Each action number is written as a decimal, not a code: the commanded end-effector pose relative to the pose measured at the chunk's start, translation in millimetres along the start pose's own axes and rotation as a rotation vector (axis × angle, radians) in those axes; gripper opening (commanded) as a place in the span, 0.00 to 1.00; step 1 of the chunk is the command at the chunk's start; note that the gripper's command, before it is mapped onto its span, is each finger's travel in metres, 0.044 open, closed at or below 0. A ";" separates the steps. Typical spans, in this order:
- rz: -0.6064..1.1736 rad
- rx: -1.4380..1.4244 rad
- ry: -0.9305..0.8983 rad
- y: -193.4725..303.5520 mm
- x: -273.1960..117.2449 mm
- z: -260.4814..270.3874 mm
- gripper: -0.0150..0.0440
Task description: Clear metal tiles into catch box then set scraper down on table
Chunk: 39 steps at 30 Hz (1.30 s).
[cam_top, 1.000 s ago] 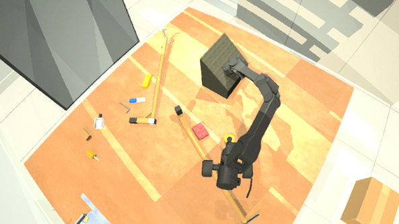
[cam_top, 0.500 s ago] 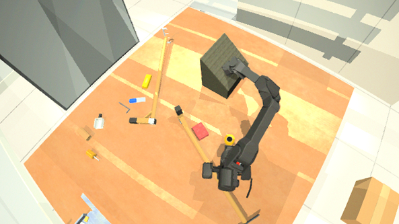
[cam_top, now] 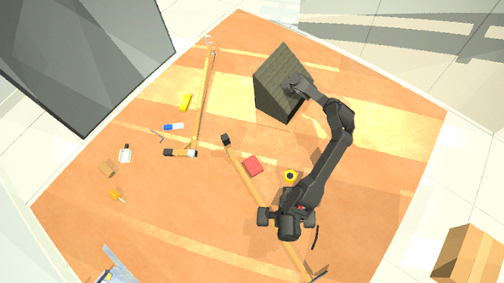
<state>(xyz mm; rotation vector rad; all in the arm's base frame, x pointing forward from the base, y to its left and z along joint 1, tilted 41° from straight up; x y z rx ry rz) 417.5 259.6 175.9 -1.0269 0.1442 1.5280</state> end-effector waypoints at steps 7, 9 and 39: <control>-0.002 0.009 0.001 9.8 23.8 -0.4 0.25; -0.003 0.009 0.000 12.0 28.5 0.0 0.25; 0.006 0.008 0.005 38.8 30.4 35.0 0.25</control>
Point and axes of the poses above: the point midway between the two fingers, 35 mm back from their tips, its own x axis out along the fingers, its own z axis across the jaws, y = z × x, the point moved 4 cm from there along -x, back along the fingers, and after that the axes turned 7 degrees about x, right-handed, at the moved point
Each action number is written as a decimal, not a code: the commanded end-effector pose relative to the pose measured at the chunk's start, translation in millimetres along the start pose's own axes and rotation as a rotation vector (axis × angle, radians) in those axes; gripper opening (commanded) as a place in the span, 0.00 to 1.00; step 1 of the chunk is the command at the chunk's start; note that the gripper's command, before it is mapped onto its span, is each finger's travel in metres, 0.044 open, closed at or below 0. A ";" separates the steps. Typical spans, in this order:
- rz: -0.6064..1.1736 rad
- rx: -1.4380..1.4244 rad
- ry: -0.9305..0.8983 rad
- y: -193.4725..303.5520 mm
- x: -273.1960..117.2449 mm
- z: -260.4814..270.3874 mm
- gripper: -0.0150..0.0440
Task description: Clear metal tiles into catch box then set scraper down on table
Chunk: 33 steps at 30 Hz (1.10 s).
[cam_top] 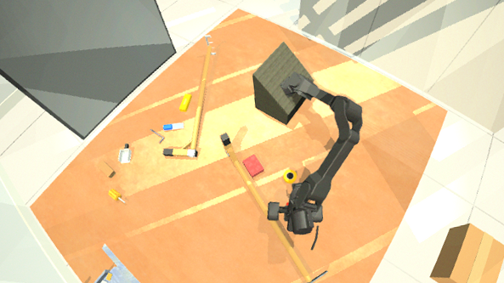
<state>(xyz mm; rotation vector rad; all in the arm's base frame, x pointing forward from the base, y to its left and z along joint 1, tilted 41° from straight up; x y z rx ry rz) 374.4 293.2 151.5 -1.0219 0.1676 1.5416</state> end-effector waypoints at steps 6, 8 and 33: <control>-0.012 -0.004 0.002 6.7 -6.0 14.4 0.25; -0.012 -0.004 0.003 9.0 -6.3 16.9 0.25; -0.007 -0.005 0.007 39.2 -10.4 45.4 0.25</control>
Point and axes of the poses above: the point midway between the two fingers, 35 mm back from their tips, its own x axis out along the fingers, its own z axis across the jaws, y = z × x, the point moved 4 cm from there along -x, back along the fingers, and after that the axes turned 7 degrees about x, right-handed, at the moved point
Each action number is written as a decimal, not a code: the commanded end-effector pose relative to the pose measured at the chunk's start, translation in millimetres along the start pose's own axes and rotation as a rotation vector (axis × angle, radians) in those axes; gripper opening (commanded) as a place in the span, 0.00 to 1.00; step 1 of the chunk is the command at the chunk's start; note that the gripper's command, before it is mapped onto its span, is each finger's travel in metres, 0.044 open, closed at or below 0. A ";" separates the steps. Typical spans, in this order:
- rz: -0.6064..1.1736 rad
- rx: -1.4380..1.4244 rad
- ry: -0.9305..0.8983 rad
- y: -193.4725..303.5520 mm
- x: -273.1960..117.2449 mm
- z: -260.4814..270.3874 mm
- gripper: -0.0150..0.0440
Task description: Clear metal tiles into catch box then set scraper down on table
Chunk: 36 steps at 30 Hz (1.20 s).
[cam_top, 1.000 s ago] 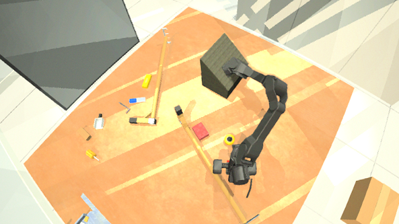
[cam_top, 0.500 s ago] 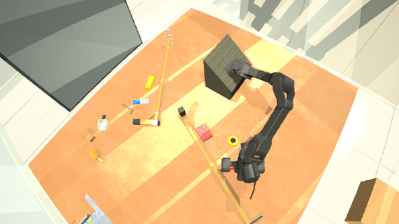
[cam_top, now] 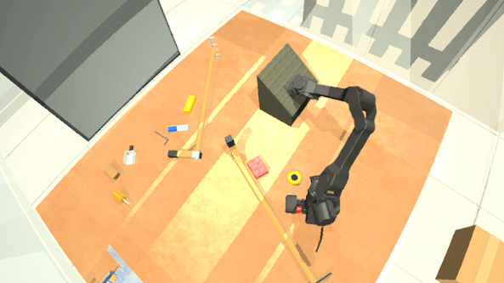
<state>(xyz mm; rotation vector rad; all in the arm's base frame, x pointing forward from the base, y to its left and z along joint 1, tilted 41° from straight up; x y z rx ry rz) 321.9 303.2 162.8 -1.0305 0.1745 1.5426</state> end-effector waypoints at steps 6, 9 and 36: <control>-0.011 -0.003 -0.001 9.5 -5.9 12.3 0.25; -0.011 -0.003 -0.001 13.5 -6.6 15.3 0.25; -0.010 -0.002 -0.001 51.4 -13.4 38.7 0.25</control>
Point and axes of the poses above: the point midway between the two fingers, 35 mm back from their tips, its own x axis out along the fingers, its own z axis across the jaws, y = z × x, the point moved 4 cm from there along -x, back along the fingers, and after that the axes turned 7 degrees about x, right-handed, at the moved point
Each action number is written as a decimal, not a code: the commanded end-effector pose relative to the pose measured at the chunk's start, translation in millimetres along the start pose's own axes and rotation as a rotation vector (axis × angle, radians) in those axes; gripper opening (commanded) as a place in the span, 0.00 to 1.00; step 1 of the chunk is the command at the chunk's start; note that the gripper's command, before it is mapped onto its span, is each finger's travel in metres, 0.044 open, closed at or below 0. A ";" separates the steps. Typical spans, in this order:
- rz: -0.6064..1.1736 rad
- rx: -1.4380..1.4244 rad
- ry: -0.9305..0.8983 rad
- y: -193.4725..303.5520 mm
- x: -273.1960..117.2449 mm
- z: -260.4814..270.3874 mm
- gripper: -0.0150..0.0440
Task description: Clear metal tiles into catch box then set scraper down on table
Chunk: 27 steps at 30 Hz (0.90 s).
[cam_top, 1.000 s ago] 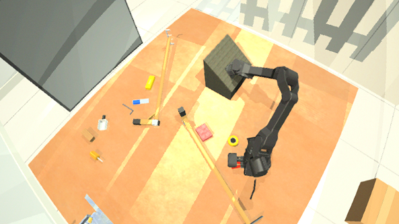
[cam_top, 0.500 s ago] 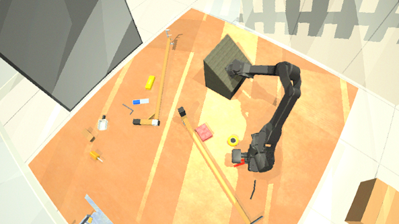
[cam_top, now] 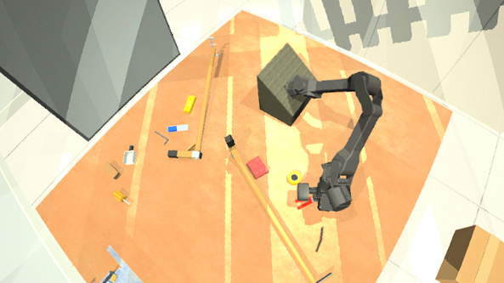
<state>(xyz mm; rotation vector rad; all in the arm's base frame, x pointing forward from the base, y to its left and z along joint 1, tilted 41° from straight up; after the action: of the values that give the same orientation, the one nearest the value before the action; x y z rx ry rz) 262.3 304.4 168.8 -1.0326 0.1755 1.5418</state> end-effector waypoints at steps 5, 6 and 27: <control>-0.010 0.000 -0.003 10.6 -5.3 8.2 0.25; -0.010 0.000 -0.003 12.1 -5.6 8.9 0.25; -0.012 0.002 -0.007 44.3 -12.0 21.2 0.25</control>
<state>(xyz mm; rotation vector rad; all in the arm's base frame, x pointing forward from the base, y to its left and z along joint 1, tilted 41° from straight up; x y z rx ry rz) 216.8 298.5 166.2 -1.0287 0.1780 1.5451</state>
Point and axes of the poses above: the point midway between the two fingers, 35 mm back from their tips, its own x axis out along the fingers, its own z axis across the jaws, y = z × x, the point moved 4 cm from there along -x, back along the fingers, and after that the axes turned 7 degrees about x, right-handed, at the moved point
